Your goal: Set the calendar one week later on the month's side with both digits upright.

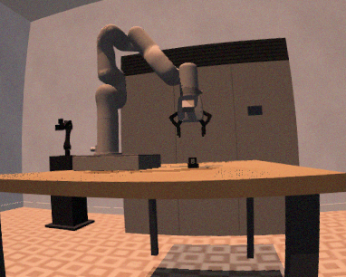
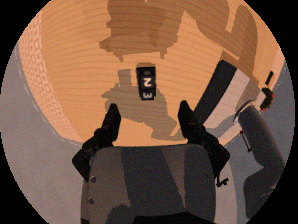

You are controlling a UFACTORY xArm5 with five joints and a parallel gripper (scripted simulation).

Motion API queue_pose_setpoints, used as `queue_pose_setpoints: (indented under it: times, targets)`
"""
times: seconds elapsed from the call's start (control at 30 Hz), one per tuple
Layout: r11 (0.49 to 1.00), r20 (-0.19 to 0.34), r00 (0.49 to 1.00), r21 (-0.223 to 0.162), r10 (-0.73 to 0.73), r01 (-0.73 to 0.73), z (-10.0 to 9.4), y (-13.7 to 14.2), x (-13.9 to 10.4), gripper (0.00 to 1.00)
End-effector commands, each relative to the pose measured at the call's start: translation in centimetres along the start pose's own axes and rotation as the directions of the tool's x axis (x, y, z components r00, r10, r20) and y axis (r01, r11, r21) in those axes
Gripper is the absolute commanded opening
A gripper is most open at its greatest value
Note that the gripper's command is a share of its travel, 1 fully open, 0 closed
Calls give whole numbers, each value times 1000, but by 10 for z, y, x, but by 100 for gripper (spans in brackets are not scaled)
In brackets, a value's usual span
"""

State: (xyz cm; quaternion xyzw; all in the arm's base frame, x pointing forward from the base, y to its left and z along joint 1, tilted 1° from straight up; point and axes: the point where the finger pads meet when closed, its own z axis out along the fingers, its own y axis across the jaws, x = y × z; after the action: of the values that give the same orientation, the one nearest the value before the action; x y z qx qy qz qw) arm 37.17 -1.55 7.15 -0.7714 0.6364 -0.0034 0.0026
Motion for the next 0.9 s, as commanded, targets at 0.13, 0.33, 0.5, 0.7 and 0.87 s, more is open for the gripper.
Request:
queue_pose_setpoints:
  times: [0.13,0.33,0.5,0.7,0.87]
  targets:
    - [1000,-1,1000,4,0,0,-9,-1,0,100]
    - [1000,-1,1000,4,0,0,-30,-1,0,100]
    - [1000,-1,1000,4,0,0,-51,-1,0,100]
    - [1000,-1,1000,4,0,0,-63,-1,0,100]
    - [1000,-1,1000,4,0,0,-69,-1,0,100]
